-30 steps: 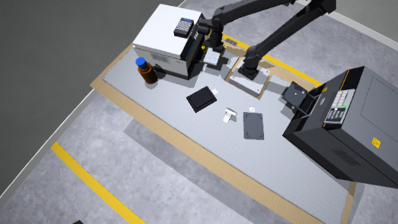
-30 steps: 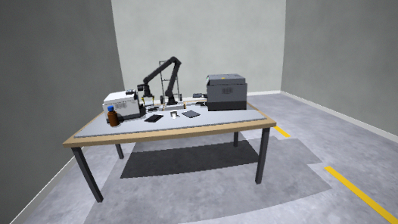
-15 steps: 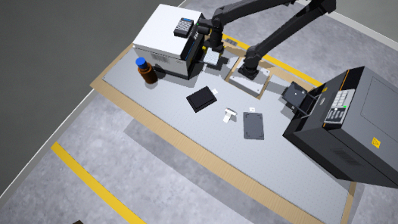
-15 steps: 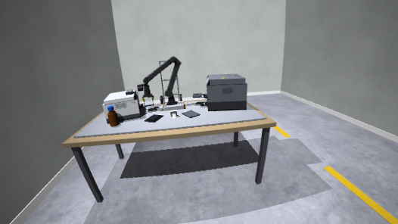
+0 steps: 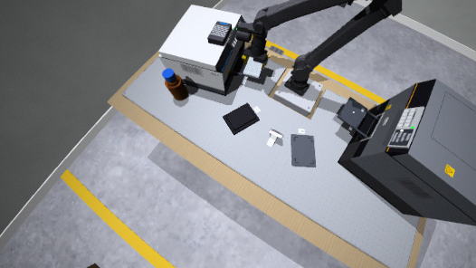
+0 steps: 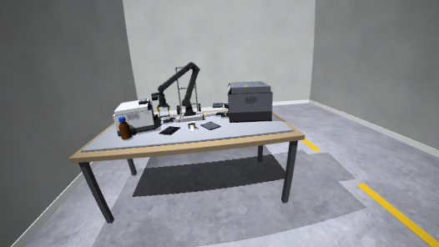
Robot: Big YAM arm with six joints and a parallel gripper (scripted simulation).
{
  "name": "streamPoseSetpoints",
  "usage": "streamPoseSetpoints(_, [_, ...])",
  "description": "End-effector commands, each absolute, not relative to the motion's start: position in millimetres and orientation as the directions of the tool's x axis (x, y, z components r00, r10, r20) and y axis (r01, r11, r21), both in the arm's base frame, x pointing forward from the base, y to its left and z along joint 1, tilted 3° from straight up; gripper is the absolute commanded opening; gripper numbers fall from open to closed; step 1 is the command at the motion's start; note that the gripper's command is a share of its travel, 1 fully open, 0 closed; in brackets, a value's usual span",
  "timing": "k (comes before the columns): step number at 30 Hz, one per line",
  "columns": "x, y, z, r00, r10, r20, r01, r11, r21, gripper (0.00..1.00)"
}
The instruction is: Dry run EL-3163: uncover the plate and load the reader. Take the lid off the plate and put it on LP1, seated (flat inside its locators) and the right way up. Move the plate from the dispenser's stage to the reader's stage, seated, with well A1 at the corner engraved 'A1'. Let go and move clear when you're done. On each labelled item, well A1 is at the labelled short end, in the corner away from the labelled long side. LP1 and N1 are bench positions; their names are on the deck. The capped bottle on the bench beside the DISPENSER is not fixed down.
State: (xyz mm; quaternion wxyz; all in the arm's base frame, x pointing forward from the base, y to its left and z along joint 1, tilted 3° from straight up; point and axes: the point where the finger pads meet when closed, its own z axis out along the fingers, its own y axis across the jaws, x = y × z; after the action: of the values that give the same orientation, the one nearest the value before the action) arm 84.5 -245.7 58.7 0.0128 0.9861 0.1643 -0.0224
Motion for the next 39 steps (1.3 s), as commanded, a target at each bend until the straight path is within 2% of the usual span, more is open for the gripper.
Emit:
streamPoseSetpoints(1, [80.6, -242.2, 53.0, 0.943, 0.329, -0.047, 0.329, -0.944, -0.010, 0.86])
streamPoseSetpoints(22, [94.6, -261.9, 86.3, 0.944, 0.327, -0.044, 0.330, -0.941, 0.072, 0.86])
streamPoseSetpoints(39, [88.5, -261.8, 88.6, 0.945, 0.325, -0.046, 0.328, -0.943, 0.064, 0.86])
